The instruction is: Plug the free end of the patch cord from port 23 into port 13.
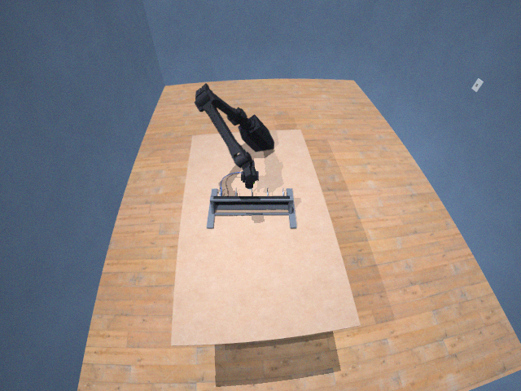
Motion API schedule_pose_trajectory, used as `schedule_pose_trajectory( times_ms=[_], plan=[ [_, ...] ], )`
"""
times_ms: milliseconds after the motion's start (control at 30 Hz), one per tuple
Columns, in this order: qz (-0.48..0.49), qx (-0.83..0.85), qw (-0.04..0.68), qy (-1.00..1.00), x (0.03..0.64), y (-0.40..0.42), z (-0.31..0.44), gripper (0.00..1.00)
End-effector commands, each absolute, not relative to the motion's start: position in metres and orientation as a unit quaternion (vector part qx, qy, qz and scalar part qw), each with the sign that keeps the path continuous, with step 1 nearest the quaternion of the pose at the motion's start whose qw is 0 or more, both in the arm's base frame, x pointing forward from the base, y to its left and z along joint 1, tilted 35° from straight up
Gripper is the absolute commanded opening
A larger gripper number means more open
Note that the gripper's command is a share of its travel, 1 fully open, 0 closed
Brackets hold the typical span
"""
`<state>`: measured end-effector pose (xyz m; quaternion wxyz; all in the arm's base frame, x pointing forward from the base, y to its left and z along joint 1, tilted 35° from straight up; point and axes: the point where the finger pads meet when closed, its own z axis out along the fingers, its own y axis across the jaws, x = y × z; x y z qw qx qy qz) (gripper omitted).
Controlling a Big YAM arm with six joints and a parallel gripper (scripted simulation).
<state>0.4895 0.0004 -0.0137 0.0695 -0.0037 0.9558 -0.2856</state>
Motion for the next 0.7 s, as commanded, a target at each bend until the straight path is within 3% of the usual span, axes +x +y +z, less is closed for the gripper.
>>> schedule_pose_trajectory(
  times_ms=[0, 667],
  plan=[
    [-0.282, 0.003, 0.085, 0.956, 0.515, -0.005, -0.011, 0.0],
    [-0.283, 0.003, 0.083, 0.956, 0.531, -0.012, -0.02, 0.0]
  ],
)
